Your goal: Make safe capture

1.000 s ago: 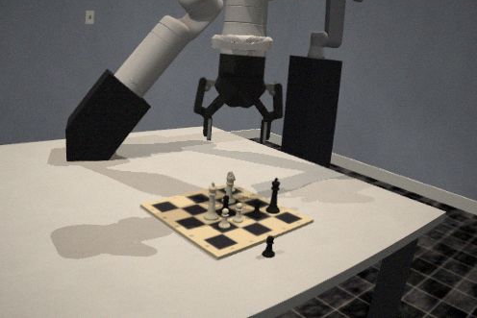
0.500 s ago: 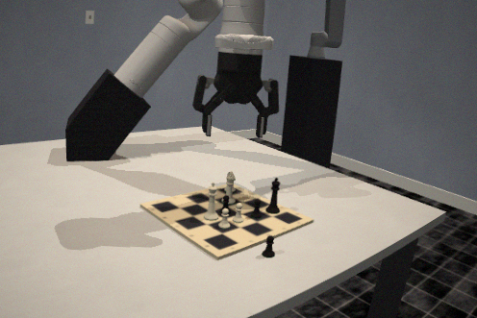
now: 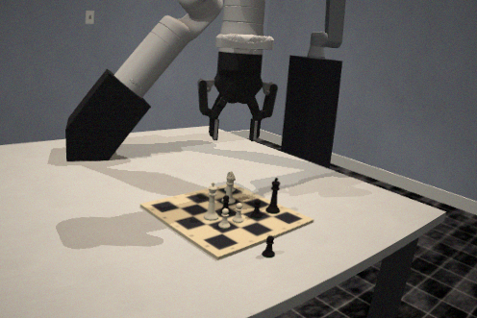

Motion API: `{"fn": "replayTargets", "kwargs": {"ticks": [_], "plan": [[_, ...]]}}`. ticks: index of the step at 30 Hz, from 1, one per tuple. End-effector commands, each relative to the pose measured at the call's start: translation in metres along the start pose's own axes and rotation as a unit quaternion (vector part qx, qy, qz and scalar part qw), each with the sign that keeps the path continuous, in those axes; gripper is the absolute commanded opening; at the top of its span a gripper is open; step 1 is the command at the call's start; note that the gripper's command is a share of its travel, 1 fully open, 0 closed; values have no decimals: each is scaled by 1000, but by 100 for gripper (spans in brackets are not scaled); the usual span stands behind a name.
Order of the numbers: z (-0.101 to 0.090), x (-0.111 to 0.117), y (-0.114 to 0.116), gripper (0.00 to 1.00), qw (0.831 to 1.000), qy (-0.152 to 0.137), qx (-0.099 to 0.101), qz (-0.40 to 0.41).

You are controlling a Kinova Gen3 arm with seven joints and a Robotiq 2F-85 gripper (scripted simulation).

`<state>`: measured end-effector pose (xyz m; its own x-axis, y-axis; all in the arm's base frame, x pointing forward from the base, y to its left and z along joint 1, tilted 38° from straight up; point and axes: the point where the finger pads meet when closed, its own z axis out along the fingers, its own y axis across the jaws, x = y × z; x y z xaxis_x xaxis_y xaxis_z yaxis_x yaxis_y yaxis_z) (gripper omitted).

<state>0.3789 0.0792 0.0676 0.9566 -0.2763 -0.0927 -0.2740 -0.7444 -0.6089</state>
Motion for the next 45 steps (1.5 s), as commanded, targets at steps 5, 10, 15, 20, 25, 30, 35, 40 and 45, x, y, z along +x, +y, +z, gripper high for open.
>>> {"fn": "replayTargets", "kwargs": {"ticks": [5, 10, 15, 20, 25, 30, 35, 40, 45], "plan": [[-1, 0, 0, 41, 1000, 1, 0, 0], [-1, 0, 0, 41, 1000, 1, 0, 0], [-1, 0, 0, 41, 1000, 1, 0, 0], [-1, 0, 0, 41, 1000, 1, 0, 0], [-1, 0, 0, 41, 1000, 1, 0, 0], [-1, 0, 0, 41, 1000, 1, 0, 0], [0, 0, 0, 41, 1000, 1, 0, 0], [3, 0, 0, 41, 1000, 1, 1, 0], [5, 0, 0, 41, 1000, 1, 1, 0]]}}
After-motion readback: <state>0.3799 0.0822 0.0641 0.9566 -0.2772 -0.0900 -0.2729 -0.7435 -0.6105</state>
